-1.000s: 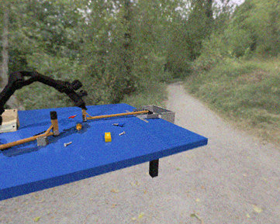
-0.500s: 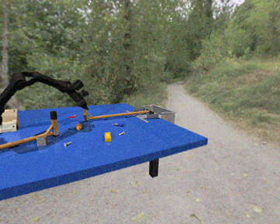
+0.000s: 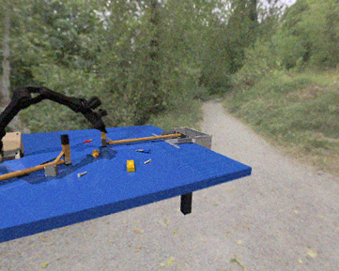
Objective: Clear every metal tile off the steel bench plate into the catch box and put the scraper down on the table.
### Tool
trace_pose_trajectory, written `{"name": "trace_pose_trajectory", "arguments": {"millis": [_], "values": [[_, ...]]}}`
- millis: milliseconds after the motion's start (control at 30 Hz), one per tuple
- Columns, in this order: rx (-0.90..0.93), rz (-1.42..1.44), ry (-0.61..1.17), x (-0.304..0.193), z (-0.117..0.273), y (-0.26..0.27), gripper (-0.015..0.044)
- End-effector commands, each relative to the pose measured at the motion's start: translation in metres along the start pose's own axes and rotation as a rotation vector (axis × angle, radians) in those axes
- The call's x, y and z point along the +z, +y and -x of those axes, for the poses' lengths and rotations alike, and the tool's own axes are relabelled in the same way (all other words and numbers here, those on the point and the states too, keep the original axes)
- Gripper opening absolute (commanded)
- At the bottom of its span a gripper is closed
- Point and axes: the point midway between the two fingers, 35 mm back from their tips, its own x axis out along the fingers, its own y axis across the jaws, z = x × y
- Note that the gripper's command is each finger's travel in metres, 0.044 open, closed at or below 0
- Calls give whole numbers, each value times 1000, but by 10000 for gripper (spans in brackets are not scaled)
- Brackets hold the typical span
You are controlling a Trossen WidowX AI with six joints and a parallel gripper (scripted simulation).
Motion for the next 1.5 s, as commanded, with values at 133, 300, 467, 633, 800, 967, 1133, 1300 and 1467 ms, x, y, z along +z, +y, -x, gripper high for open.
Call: {"name": "trace_pose_trajectory", "arguments": {"millis": [133,300,467,633,800,967,1133,1300,1467], "values": [[2,0,-3,-4,8,1,0],[3,0,-3,-9,14,1,0],[3,0,-3,-13,19,2,0],[4,0,-3,-18,25,2,0],[4,0,-3,-22,30,2,0],[5,0,-3,-27,36,2,0],[6,0,-3,-32,41,3,0],[6,0,-3,-38,46,3,0],[7,1,-3,-43,52,3,0]]}}
